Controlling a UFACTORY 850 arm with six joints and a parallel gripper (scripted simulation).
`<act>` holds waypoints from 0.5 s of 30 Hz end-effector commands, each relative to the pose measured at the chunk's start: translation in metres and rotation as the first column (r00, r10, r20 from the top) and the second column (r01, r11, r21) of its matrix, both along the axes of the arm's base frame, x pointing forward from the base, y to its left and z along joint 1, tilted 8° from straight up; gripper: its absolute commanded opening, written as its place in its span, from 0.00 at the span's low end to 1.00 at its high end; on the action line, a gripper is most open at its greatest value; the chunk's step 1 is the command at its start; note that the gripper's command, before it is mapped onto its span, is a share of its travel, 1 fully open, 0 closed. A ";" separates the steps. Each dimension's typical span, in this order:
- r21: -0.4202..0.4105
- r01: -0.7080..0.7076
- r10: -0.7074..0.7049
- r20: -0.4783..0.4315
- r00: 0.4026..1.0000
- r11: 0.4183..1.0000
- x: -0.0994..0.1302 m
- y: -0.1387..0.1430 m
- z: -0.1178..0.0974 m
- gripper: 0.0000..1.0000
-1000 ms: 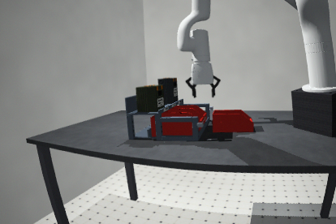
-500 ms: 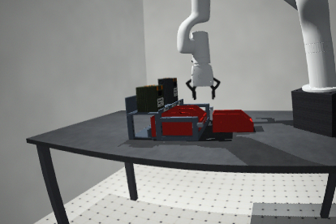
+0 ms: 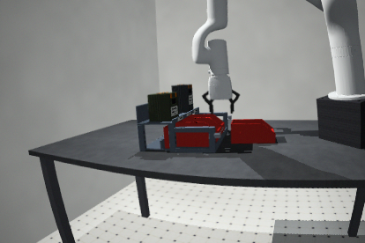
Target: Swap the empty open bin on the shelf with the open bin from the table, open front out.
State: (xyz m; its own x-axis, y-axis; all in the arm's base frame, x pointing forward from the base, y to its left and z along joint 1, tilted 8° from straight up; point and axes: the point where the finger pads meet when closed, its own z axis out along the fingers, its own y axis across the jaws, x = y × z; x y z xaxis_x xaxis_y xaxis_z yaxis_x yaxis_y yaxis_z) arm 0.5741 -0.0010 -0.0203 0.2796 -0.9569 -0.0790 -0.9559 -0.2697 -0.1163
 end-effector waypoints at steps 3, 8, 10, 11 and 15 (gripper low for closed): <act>0.001 0.000 0.000 0.004 1.000 1.000 0.002 0.001 -0.010 0.95; 0.001 0.000 0.000 0.003 1.000 1.000 0.003 0.002 -0.018 0.95; 0.001 0.000 0.000 0.003 1.000 1.000 0.004 0.002 -0.021 0.95; 0.001 0.000 0.000 0.003 1.000 1.000 0.004 0.003 -0.023 0.95; 0.001 0.000 0.000 0.004 1.000 1.000 0.004 0.003 -0.025 0.95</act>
State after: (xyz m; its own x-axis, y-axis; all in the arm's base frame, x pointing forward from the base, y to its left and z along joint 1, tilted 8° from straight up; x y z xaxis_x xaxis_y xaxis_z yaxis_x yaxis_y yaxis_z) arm 0.5768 0.0018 -0.0441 0.2794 -0.9569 -0.0791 -0.9560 -0.2695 -0.1162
